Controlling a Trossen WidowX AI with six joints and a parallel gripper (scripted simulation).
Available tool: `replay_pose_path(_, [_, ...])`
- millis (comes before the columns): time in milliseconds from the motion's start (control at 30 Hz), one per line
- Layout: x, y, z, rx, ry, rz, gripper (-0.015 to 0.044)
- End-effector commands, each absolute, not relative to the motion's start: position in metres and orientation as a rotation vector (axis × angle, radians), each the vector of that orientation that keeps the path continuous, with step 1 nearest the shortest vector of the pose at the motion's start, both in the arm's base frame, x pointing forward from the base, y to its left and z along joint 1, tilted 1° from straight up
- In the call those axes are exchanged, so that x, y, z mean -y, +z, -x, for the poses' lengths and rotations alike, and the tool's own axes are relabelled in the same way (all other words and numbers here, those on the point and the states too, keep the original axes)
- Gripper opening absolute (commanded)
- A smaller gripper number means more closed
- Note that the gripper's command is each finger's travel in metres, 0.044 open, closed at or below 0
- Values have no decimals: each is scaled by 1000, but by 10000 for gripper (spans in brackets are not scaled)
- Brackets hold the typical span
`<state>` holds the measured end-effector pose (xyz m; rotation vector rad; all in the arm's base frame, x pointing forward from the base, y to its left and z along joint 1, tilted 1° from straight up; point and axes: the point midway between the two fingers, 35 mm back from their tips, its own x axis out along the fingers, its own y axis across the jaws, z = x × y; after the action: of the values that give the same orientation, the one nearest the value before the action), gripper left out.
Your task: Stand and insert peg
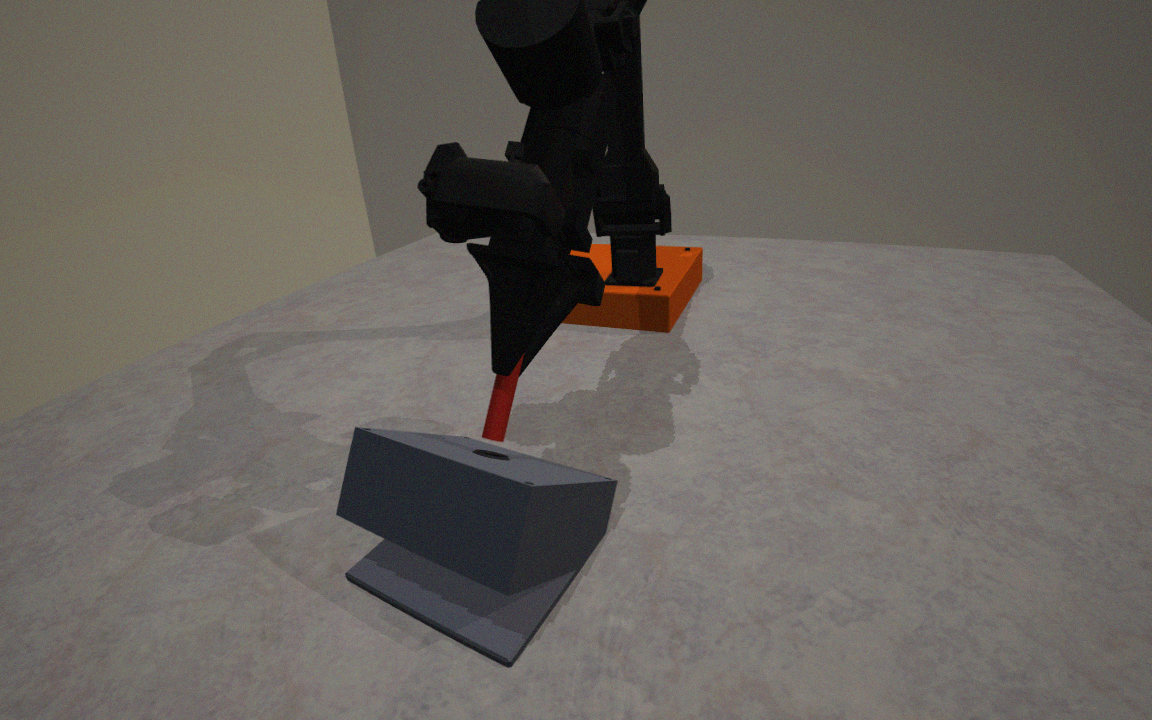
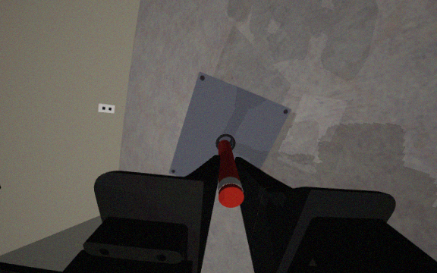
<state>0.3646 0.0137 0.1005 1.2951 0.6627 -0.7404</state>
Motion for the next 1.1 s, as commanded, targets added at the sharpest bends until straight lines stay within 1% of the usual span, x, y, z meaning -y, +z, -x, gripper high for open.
replay_pose_path(0, [-14,99,-364,-662,-742,-1296,0])
replay_pose_path(1067, [-13,88,-371,-661,-742,-1296,0])
